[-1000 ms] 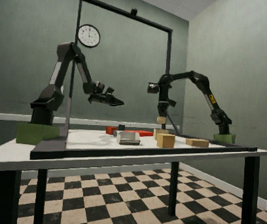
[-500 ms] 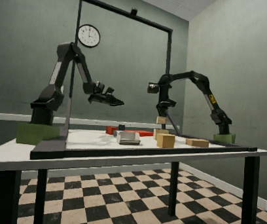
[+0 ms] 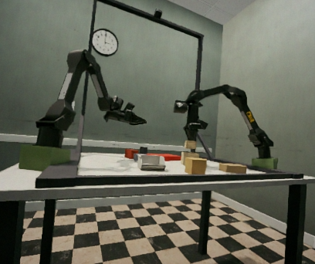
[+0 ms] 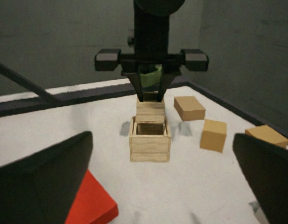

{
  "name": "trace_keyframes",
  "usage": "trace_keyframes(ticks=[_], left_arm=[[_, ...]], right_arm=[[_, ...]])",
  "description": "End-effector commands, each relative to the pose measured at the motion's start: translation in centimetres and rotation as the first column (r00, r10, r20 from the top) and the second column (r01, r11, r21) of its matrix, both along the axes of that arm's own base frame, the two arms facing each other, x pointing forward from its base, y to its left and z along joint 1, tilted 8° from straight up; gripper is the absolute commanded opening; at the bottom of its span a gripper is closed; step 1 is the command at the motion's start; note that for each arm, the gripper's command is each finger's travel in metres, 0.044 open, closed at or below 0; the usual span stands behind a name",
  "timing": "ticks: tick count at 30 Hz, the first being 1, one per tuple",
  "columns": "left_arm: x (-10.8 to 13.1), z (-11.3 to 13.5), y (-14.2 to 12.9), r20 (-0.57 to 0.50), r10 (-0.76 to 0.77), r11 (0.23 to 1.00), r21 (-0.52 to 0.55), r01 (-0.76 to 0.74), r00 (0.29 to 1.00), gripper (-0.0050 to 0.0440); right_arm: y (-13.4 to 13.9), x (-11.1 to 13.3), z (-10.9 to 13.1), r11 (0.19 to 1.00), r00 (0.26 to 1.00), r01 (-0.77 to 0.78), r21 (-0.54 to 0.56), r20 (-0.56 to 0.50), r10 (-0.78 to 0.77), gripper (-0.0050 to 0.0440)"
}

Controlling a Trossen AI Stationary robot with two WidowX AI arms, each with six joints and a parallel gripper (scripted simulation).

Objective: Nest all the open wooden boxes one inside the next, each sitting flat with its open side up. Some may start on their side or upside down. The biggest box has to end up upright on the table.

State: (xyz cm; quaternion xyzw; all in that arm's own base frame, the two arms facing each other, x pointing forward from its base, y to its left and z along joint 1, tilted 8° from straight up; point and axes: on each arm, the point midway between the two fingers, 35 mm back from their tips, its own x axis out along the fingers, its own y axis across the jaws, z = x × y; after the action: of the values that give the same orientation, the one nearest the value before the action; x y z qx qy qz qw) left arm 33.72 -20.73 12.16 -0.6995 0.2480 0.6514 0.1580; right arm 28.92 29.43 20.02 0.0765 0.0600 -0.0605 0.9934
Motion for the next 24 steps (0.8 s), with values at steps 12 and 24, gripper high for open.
trace_keyframes(ticks=[12, 24], left_arm=[[0.1, -1.8, -0.4, 0.007, 0.002, 1.000, -0.001, -0.002, 1.000, 0.0209], [0.0, -1.5, -0.4, 0.020, 0.002, 1.000, -0.009, -0.002, 1.000, 0.0209]], right_arm=[[-0.1, -0.1, 0.6, 1.000, 1.000, 0.000, 0.012, 0.008, 0.000, 0.0400], [-0.1, -0.1, 0.6, 1.000, 1.000, 0.000, 0.012, 0.008, 0.000, 0.0400]])
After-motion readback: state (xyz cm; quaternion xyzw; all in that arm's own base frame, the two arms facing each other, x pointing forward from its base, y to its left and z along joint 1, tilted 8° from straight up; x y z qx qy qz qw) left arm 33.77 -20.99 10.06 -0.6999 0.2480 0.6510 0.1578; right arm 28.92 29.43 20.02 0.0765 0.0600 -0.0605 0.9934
